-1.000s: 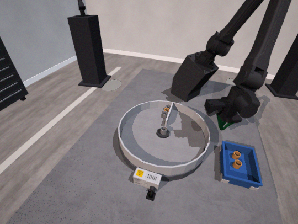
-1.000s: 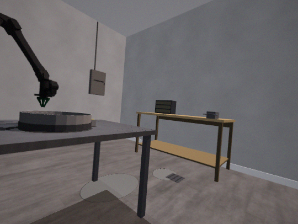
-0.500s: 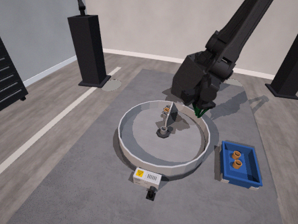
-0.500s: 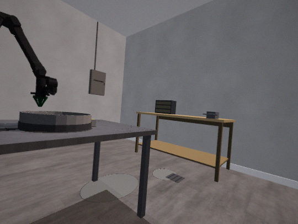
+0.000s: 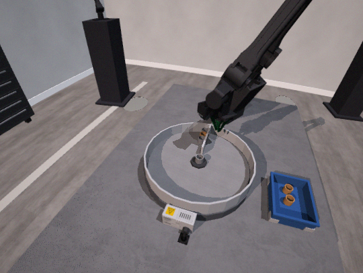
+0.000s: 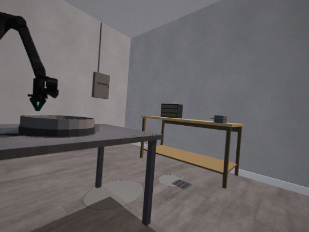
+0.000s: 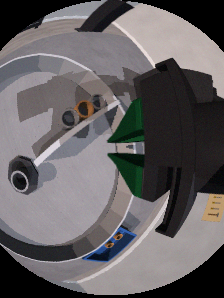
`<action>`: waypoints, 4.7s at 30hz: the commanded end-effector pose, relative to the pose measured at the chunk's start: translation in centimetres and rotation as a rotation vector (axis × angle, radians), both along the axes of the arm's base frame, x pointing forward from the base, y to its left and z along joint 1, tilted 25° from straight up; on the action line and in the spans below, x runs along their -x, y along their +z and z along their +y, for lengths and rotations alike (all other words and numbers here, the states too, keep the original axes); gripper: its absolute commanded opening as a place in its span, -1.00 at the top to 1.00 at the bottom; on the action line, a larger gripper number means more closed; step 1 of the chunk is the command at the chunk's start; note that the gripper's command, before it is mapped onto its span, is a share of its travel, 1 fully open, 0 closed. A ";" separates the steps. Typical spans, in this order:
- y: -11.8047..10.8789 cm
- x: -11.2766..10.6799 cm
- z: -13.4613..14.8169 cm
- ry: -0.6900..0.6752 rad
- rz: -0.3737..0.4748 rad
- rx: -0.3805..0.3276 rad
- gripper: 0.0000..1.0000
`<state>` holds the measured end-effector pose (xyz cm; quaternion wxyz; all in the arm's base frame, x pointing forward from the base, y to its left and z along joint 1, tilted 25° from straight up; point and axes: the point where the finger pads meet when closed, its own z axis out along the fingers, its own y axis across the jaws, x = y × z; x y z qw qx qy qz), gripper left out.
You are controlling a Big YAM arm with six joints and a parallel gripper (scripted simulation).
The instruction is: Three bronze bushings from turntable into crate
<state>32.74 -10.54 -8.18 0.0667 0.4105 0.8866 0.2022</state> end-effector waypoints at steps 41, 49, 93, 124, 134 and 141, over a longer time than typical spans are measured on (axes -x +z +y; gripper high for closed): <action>-3.5 3.3 -6.6 0.250 -0.091 0.074 0.74; -3.5 3.3 -6.6 0.250 -0.091 0.074 0.74; -3.6 3.5 -7.0 0.244 -0.090 0.073 0.74; -3.7 3.7 -7.0 0.242 -0.088 0.072 0.74; -3.7 3.7 -7.0 0.242 -0.088 0.072 0.74; -3.7 3.7 -7.0 0.242 -0.088 0.072 0.74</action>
